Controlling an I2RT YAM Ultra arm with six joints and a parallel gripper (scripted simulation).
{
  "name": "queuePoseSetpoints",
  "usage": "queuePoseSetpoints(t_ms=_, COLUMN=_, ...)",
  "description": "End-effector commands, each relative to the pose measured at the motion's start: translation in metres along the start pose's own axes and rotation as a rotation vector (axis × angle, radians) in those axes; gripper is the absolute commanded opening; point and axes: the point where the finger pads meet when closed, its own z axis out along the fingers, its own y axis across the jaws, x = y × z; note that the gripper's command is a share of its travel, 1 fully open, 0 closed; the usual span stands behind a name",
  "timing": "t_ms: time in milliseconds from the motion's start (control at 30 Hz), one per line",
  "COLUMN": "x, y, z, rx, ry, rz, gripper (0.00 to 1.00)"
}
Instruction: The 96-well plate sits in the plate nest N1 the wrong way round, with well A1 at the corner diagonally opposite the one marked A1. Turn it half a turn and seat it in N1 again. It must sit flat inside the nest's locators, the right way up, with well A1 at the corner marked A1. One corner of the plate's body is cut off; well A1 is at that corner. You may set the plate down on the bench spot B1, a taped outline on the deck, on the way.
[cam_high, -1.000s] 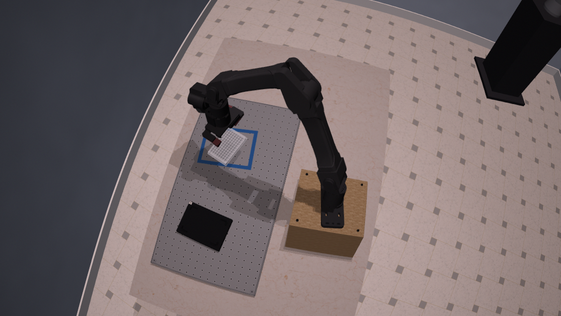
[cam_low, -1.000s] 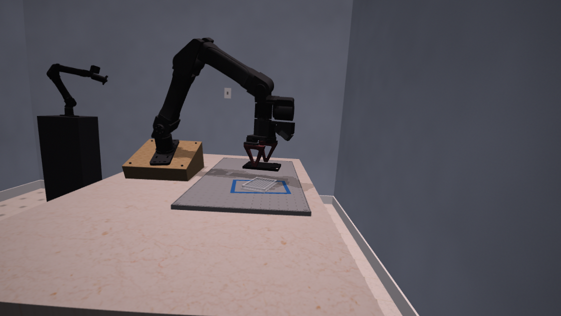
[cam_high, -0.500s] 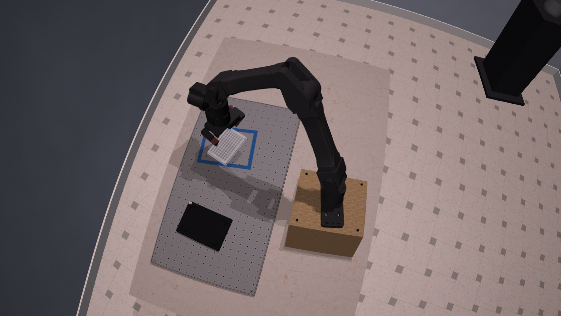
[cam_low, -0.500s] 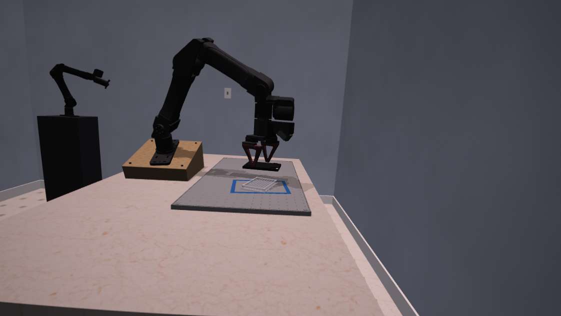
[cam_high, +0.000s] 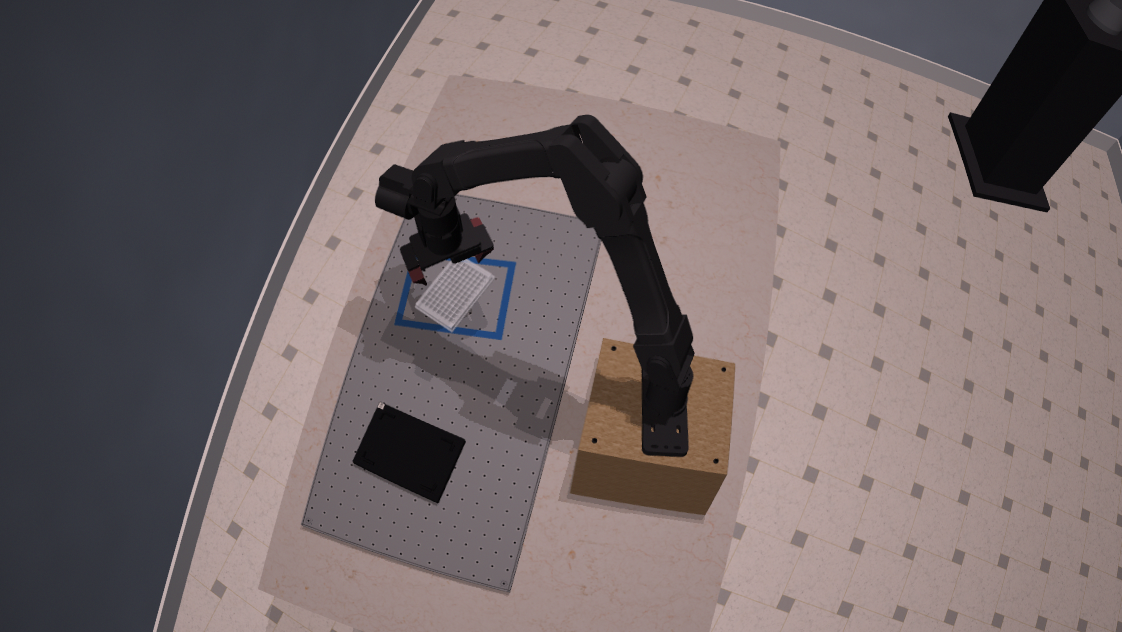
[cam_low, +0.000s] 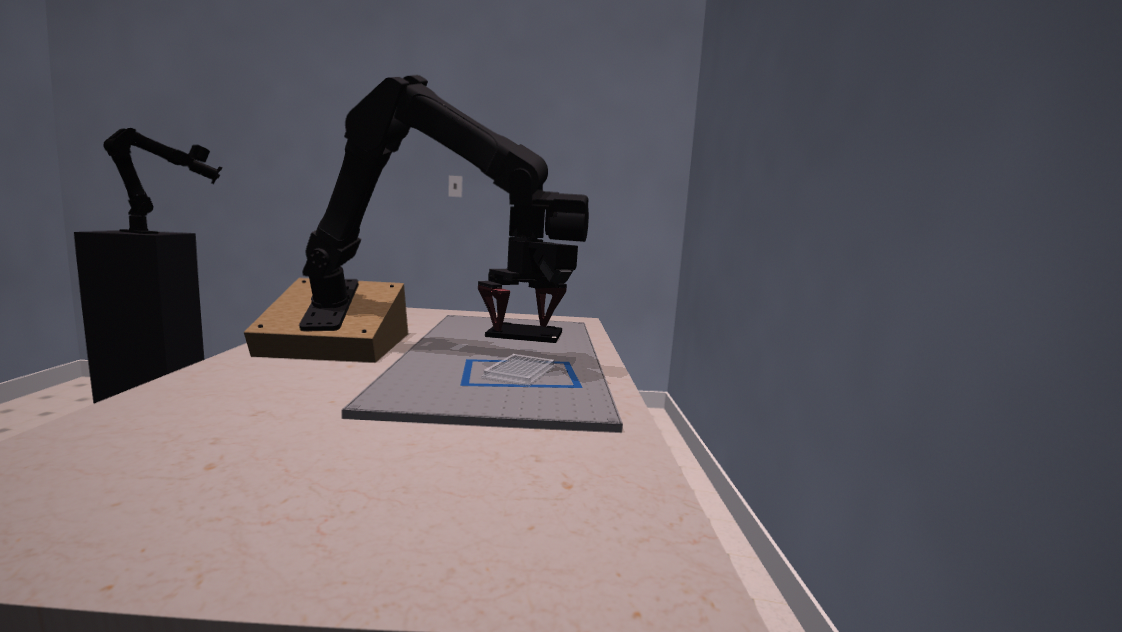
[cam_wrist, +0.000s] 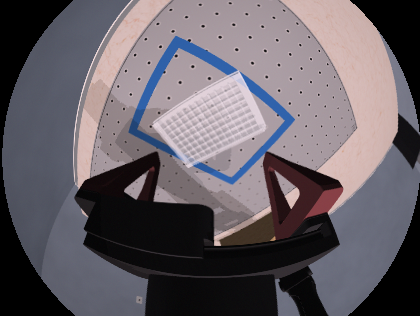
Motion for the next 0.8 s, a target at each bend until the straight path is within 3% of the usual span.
queuePoseSetpoints(t_ms=0, x=-0.0064, y=0.0077, z=-0.0161, rx=-0.031, ry=-0.033, rz=0.17, gripper=1.0)
queuePoseSetpoints(t_ms=767, x=-0.0063, y=0.0076, z=-0.016, rx=-0.04, ry=-0.022, rz=0.837, gripper=1.0)
